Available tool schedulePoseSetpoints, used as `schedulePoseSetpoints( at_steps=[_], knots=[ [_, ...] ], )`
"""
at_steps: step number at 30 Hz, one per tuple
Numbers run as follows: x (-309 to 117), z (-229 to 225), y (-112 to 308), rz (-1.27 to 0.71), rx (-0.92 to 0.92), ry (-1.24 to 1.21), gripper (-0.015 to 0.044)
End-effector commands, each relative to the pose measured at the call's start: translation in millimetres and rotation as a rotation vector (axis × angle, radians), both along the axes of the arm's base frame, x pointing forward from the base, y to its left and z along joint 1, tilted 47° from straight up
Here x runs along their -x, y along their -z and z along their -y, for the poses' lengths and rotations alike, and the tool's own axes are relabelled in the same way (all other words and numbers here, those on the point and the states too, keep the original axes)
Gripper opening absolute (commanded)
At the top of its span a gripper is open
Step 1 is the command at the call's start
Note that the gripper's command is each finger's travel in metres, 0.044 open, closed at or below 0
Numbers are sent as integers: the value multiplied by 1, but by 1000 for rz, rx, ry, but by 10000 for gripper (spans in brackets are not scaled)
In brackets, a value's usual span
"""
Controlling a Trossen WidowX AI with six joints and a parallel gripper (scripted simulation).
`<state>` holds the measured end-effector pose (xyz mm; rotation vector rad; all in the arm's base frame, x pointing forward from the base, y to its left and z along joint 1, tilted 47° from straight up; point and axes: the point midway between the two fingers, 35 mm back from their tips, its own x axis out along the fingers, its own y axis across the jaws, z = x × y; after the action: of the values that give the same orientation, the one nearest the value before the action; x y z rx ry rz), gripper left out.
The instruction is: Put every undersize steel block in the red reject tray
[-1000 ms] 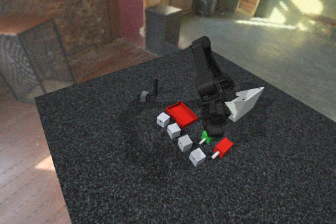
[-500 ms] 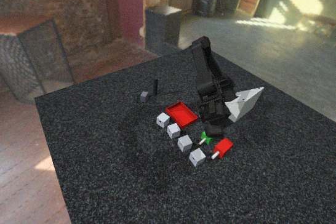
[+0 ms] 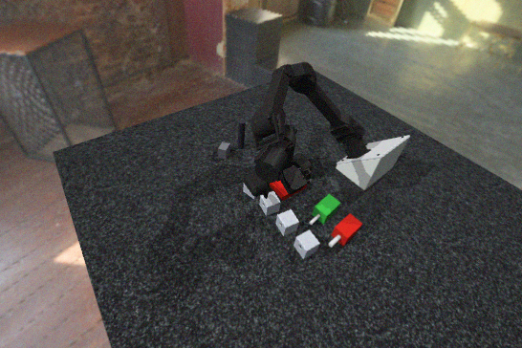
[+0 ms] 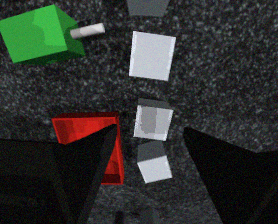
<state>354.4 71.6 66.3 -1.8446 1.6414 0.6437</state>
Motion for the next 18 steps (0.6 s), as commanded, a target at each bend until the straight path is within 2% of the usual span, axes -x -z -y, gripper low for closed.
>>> schedulePoseSetpoints(
  at_steps=[1,18],
  knots=[
    [-6,2,-11,77,-11,56,325],
    [-11,18,5,77,-13,55,325]
  ],
)
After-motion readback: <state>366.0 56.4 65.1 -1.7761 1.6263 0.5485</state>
